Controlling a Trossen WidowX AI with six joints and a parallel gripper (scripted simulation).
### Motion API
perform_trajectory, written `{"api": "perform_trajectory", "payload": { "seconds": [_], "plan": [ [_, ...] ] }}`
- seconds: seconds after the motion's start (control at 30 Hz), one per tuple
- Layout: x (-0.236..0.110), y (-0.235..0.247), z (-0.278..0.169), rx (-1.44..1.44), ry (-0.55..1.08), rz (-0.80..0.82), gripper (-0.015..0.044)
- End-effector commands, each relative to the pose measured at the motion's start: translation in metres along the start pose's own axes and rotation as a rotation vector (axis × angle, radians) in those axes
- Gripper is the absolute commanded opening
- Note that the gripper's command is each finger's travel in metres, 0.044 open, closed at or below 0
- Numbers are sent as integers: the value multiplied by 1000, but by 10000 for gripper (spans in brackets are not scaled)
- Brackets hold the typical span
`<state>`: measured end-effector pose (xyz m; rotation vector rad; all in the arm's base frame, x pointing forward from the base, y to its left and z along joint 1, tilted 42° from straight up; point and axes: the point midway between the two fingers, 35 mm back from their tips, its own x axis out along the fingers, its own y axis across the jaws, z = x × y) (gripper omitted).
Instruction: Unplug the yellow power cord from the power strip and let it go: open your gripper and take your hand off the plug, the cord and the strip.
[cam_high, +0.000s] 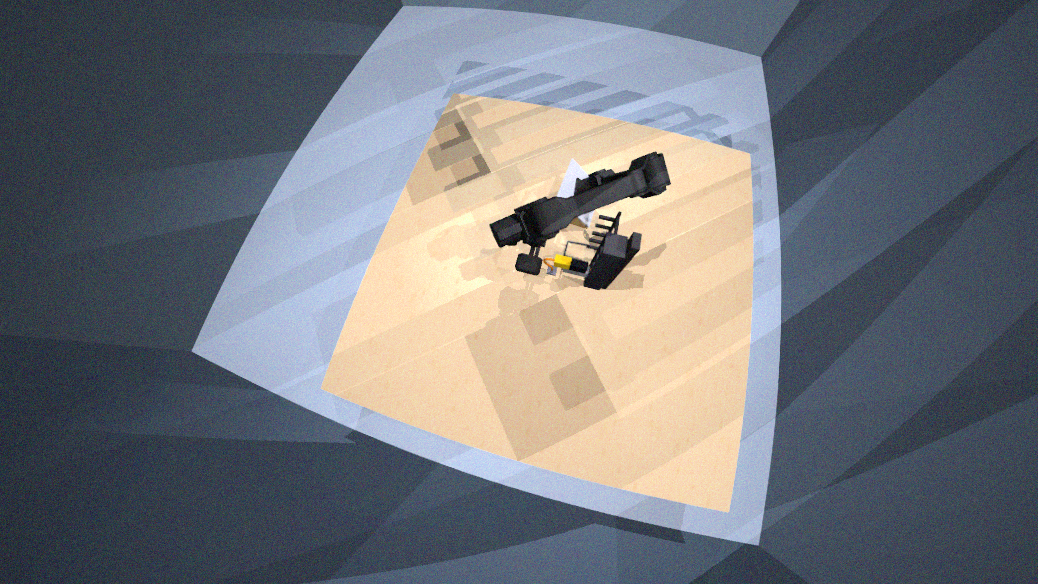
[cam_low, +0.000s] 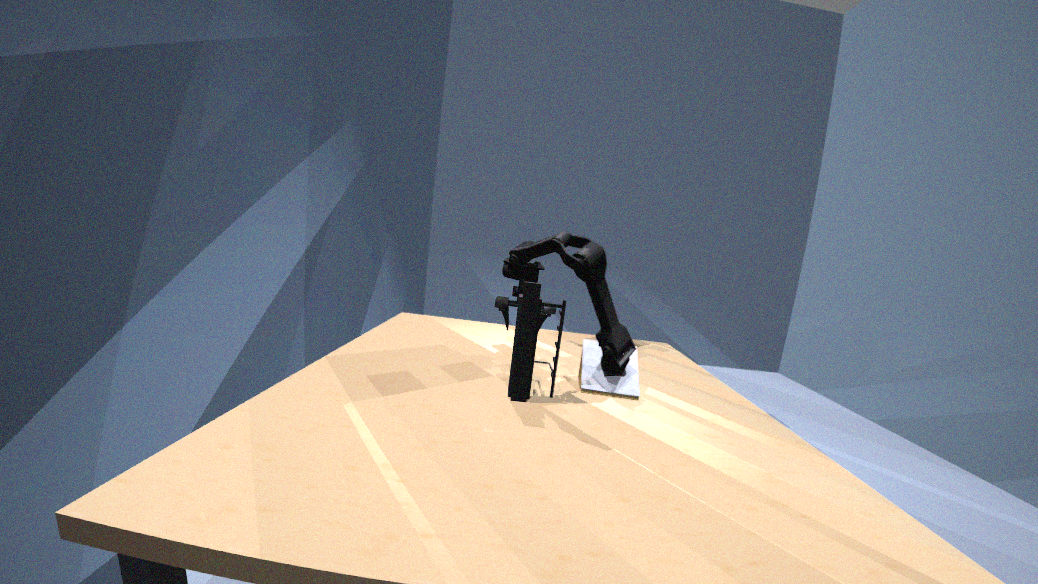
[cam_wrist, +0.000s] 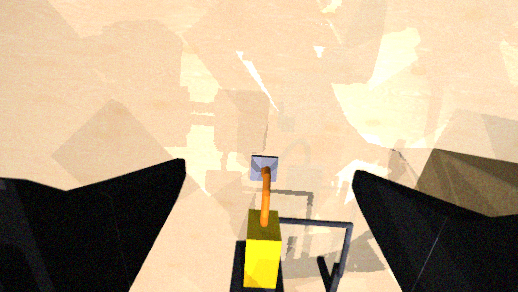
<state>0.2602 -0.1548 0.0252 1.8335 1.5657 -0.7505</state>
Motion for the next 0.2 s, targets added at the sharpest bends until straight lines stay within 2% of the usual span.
{"api": "perform_trajectory", "payload": {
  "seconds": [0.0,0.17],
  "plan": [
    [0,-1,0,-3,0,-4,440],
    [0,-1,0,-3,0,-4,440]
  ]
}}
